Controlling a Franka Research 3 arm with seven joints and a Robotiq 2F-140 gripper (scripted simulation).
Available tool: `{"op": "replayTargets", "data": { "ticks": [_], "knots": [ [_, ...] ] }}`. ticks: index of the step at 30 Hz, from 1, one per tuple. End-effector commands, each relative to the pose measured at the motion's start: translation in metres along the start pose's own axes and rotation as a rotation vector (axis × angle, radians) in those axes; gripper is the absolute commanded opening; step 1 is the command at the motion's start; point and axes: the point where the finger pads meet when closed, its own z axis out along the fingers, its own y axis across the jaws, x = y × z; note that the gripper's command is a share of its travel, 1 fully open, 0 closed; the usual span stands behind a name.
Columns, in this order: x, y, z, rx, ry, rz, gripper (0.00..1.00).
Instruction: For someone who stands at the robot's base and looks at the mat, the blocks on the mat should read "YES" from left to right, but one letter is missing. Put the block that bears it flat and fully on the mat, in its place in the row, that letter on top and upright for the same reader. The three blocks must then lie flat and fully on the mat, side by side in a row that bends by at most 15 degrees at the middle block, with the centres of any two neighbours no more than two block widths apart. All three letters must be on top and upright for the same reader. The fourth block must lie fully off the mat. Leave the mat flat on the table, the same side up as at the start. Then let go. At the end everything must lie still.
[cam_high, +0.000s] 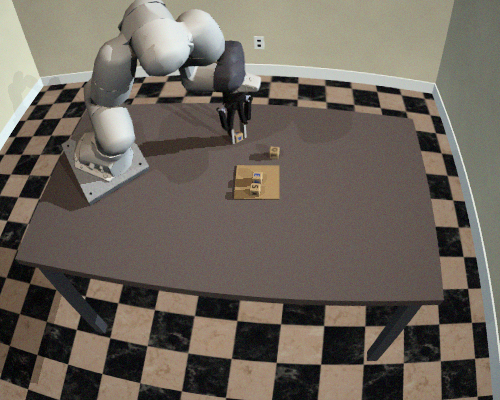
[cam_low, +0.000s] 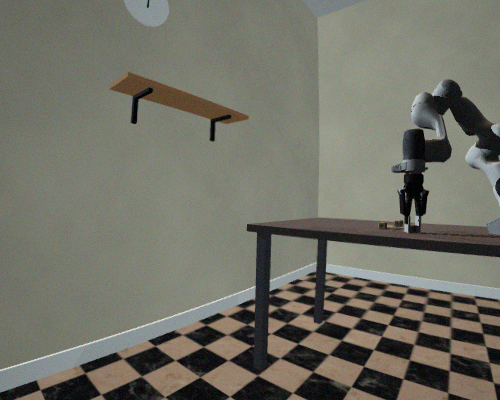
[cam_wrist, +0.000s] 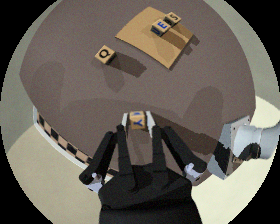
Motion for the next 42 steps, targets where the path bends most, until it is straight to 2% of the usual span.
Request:
{"op": "replayTargets", "data": {
  "ticks": [1, 2, 36, 42],
  "knots": [
    [0.0011, -0.0009, 0.0005, 0.002, 0.000, 0.005, 0.28],
    [0.0011, -0.0009, 0.0005, 0.002, 0.000, 0.005, 0.16],
    [0.0011, -0.0009, 0.0004, 0.002, 0.000, 0.005, 0.16],
    [0.0011, -0.0009, -0.0054, 0.002, 0.000, 0.005, 0.16]
  ]
}}
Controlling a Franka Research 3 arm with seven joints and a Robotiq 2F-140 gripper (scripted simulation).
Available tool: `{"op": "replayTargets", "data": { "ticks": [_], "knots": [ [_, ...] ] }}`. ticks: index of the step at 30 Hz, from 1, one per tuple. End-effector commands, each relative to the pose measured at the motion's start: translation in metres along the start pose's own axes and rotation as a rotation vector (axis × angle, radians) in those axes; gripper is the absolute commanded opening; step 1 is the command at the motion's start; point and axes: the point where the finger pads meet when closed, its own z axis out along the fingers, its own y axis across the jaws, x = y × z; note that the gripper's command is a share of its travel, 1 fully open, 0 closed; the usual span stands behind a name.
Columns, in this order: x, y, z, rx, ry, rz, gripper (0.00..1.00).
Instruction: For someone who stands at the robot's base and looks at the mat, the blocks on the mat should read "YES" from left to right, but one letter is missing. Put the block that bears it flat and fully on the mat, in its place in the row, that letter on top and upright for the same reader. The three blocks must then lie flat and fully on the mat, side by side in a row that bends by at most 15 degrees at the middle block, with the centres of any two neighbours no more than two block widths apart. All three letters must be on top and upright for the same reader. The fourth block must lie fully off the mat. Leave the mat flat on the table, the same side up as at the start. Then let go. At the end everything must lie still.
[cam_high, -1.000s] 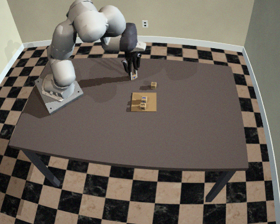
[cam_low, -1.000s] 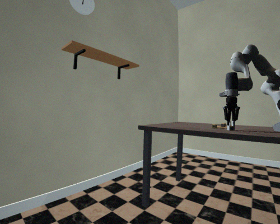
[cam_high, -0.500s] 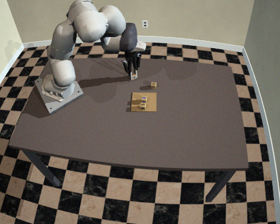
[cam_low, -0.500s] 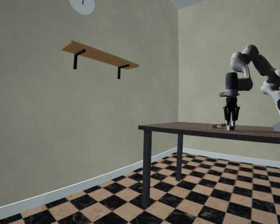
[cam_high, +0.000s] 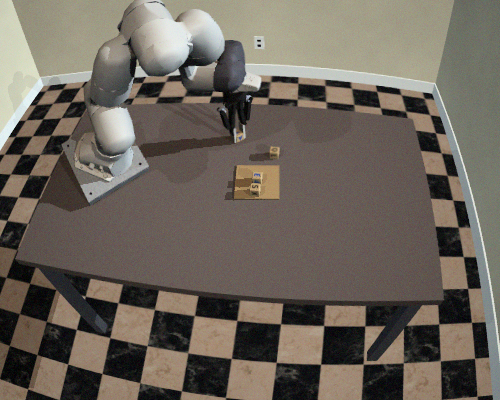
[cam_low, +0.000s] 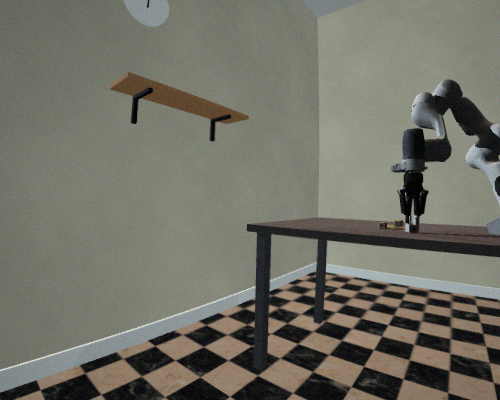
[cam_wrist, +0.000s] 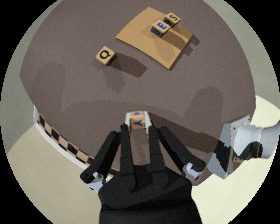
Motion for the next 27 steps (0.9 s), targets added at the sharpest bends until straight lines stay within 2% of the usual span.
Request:
{"op": "replayTargets", "data": {
  "ticks": [1, 14, 19, 27],
  "knots": [
    [0.000, 0.000, -0.007, -0.001, 0.000, -0.001, 0.16],
    [0.000, 0.000, -0.090, -0.001, 0.000, -0.001, 0.16],
    [0.000, 0.000, -0.097, -0.001, 0.000, -0.001, 0.16],
    [0.000, 0.000, -0.097, -0.001, 0.000, -0.001, 0.16]
  ]
}}
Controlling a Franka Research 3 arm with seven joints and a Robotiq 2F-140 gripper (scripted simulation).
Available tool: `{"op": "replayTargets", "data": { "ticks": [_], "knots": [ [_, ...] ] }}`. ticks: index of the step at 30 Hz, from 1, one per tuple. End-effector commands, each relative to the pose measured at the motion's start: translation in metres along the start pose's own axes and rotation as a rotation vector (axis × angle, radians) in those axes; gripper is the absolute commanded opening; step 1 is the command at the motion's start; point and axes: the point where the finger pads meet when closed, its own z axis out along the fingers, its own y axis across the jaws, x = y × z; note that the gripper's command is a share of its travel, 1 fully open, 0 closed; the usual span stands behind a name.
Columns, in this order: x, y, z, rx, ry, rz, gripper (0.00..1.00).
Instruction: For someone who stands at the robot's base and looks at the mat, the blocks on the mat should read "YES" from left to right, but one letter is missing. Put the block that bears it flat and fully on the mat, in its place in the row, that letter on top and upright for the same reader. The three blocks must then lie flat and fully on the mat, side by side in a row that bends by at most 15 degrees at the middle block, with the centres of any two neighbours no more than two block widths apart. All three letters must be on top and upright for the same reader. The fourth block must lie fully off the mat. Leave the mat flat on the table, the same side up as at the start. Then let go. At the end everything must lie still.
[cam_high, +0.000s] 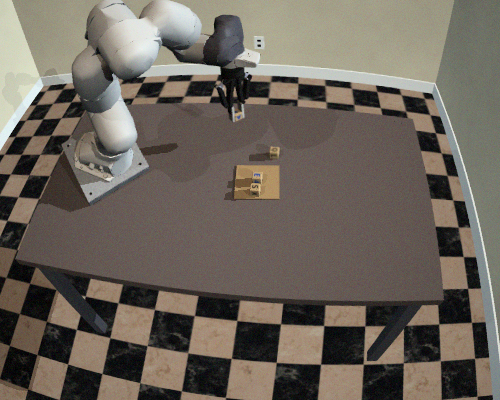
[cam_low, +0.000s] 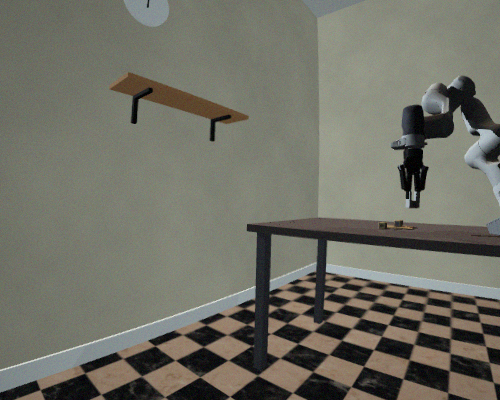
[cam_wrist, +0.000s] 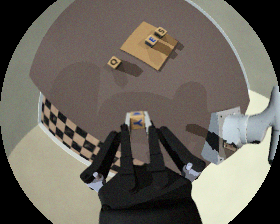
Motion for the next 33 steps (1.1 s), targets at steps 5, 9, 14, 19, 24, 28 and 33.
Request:
{"op": "replayTargets", "data": {
  "ticks": [5, 9, 14, 19, 24, 28, 33],
  "knots": [
    [0.003, 0.002, -0.001, -0.007, 0.003, -0.048, 0.16],
    [0.010, 0.001, -0.001, -0.007, 0.004, -0.142, 0.16],
    [0.016, 0.001, -0.001, -0.007, 0.006, -0.221, 0.16],
    [0.021, 0.001, -0.001, -0.007, 0.007, -0.282, 0.16],
    [0.025, 0.001, -0.002, -0.007, 0.007, -0.342, 0.16],
    [0.029, 0.001, -0.002, -0.007, 0.008, -0.392, 0.16],
    [0.034, 0.001, -0.002, -0.007, 0.009, -0.454, 0.16]
  ]
}}
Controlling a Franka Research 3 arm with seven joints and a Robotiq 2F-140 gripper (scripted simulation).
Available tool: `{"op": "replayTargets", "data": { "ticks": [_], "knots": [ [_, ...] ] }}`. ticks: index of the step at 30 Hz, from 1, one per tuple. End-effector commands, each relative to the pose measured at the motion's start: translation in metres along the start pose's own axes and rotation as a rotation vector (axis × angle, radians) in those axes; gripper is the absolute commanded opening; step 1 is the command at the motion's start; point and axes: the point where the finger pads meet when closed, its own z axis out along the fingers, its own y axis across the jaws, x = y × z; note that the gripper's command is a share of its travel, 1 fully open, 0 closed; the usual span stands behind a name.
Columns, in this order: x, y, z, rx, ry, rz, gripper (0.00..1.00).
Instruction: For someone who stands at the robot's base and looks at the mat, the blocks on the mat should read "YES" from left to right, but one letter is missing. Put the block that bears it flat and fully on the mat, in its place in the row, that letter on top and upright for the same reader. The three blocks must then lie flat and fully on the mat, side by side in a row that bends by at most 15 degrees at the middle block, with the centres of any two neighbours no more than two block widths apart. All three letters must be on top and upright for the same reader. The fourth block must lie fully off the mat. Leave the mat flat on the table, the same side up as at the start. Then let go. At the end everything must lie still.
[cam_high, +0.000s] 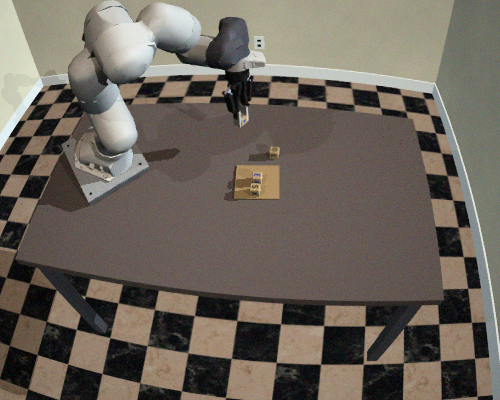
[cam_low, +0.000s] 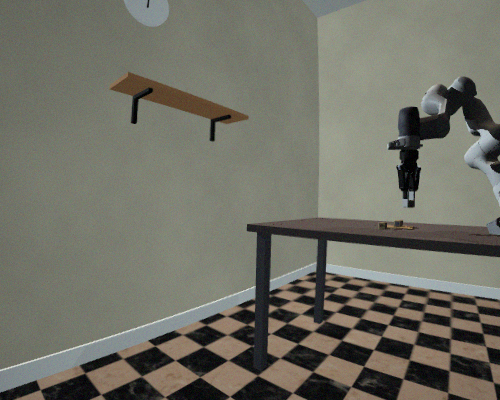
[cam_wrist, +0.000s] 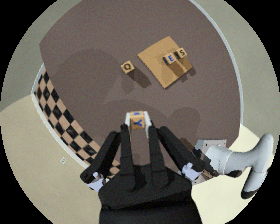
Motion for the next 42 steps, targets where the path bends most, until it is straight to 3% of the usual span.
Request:
{"op": "replayTargets", "data": {
  "ticks": [1, 42],
  "knots": [
    [0.004, 0.002, 0.000, -0.001, 0.003, -0.139, 0.16],
    [0.039, 0.016, -0.002, -0.005, 0.007, -0.644, 0.16]
  ]
}}
